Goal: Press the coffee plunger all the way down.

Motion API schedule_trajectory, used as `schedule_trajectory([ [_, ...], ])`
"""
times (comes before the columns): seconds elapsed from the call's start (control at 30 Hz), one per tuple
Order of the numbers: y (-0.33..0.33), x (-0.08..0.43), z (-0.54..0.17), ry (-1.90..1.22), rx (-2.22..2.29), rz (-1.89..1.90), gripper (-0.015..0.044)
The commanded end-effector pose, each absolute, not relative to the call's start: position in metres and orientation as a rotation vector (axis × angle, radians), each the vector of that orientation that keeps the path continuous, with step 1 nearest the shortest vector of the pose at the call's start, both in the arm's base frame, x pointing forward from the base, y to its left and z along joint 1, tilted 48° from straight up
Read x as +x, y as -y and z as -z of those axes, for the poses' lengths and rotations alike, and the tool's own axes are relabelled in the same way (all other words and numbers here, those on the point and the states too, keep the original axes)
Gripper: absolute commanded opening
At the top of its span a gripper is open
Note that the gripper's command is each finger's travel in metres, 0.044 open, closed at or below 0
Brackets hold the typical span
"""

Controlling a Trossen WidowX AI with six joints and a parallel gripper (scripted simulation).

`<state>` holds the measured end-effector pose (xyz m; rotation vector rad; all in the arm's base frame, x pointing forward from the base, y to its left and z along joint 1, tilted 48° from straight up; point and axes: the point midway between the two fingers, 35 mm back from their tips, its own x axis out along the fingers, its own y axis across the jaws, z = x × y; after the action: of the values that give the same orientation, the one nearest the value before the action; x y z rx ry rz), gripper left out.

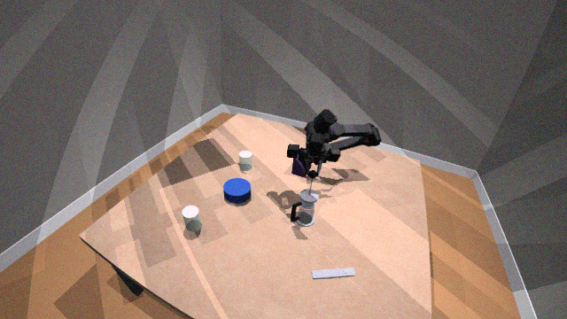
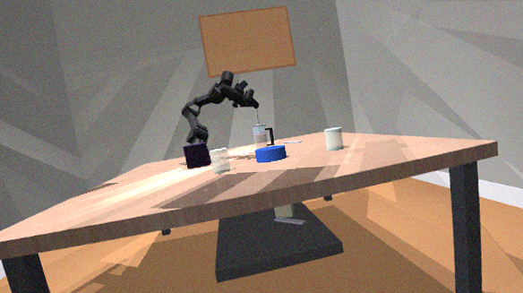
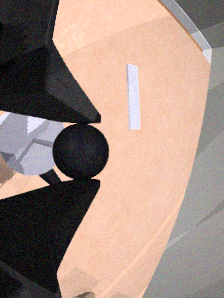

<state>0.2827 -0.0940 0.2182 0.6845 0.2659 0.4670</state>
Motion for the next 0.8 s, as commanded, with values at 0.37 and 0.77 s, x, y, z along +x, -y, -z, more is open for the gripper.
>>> schedule_trajectory([
  [0.37,0.073,0.288,-0.193,-0.284,0.699,-0.467,0.0117],
  [0.77,0.058,0.292,-0.180,-0.278,0.701,-0.467,0.0117],
])
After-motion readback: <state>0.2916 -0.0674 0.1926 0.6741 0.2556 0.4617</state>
